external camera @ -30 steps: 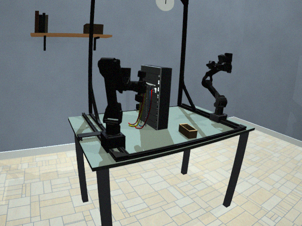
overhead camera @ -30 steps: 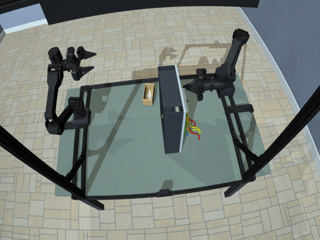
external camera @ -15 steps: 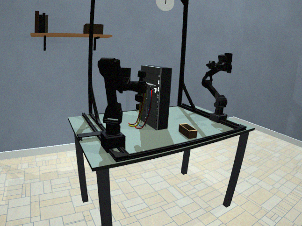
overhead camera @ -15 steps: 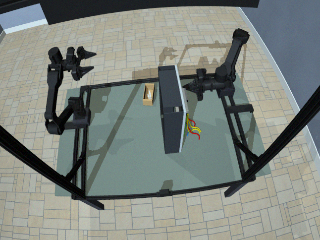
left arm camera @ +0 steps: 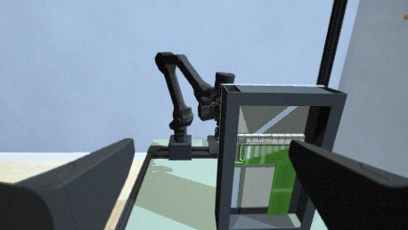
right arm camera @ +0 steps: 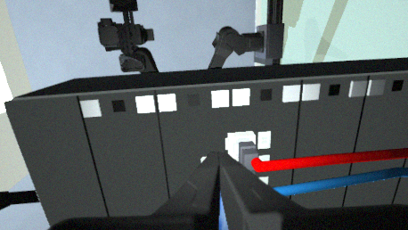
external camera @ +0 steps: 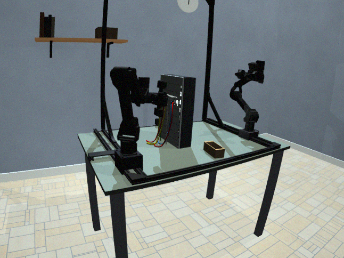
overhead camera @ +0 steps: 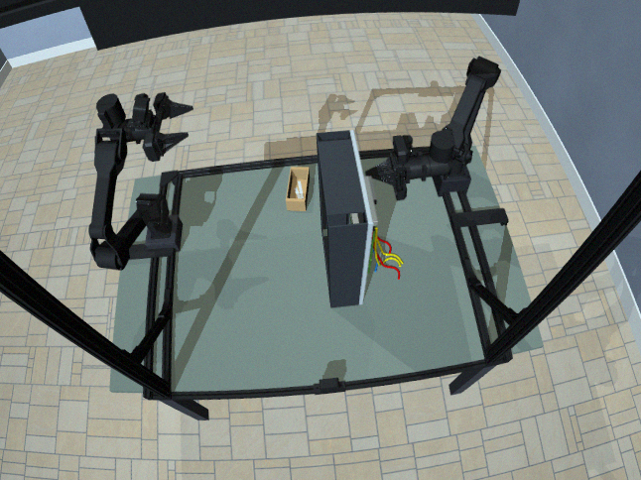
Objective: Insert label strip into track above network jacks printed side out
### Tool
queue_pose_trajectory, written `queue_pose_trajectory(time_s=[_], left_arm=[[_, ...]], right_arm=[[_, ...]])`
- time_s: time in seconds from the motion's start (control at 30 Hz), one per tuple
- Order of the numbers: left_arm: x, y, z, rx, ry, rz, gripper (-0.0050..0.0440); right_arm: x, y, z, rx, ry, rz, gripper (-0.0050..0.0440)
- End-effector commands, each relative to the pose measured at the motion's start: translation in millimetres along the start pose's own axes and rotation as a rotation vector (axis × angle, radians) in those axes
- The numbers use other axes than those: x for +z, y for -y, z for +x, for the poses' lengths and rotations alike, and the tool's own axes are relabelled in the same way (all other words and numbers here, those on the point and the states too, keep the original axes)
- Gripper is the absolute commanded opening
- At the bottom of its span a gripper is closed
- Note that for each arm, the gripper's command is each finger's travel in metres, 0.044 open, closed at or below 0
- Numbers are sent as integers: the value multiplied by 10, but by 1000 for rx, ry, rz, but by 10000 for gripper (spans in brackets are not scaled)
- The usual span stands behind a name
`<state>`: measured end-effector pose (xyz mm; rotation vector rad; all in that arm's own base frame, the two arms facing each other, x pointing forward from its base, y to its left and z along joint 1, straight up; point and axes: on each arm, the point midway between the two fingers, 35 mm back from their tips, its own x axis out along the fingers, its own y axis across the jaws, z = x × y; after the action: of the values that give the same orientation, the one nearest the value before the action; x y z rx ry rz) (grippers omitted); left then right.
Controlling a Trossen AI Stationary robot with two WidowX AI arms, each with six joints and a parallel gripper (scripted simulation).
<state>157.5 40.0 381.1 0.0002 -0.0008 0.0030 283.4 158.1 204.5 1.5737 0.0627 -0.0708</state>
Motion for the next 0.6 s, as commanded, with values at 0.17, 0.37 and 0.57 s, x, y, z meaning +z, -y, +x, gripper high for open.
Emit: queue_pose_trajectory(time_s=[0.17,0.37,0.57], left_arm=[[24,5,-1,-3,0,6,440],[24,5,-1,-3,0,6,440],[24,5,-1,-3,0,6,440]], right_arm=[[13,-26,-139,6,0,10,-50],[13,-25,-162,6,0,10,-50],[-7,-71,-137,13,-1,15,48]])
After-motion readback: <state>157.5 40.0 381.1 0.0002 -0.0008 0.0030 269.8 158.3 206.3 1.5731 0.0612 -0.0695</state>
